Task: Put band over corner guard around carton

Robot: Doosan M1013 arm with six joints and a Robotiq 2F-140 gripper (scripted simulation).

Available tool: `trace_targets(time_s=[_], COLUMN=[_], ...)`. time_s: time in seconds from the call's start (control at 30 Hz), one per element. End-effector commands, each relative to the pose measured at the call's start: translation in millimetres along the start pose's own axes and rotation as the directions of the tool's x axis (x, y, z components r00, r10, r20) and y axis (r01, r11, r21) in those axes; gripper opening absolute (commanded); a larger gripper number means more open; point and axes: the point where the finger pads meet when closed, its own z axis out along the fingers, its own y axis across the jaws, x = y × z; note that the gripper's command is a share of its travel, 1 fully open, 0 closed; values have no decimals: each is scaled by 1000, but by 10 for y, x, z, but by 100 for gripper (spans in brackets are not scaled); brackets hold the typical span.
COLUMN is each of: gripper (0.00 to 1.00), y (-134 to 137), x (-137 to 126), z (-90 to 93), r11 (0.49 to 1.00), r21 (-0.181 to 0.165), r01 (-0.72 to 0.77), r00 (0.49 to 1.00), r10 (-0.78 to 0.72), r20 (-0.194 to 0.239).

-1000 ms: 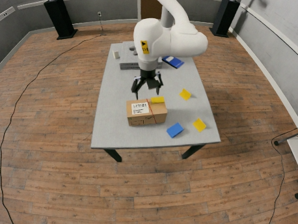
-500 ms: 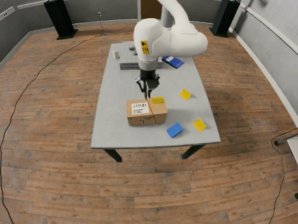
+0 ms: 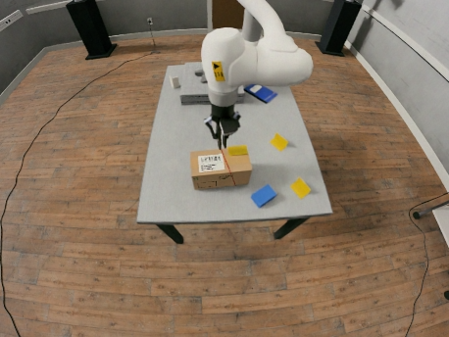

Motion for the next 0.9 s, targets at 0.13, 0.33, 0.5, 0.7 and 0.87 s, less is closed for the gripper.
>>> trace_targets(time_s=[0.13,0.33,0.5,0.7,0.87], gripper=[18,18,18,18,18], y=[1,2,3,4,5], x=[5,6,6,7,8], z=[10,42,63,108,146], r11=[1000,1000,1000,1000,1000], r21=[0,0,0,0,0], r01=[0,0,0,0,0], r00=[1000,1000,1000,1000,1000], r10=[0,0,0,0,0], r20=[-2,-2,-2,-2,-2])
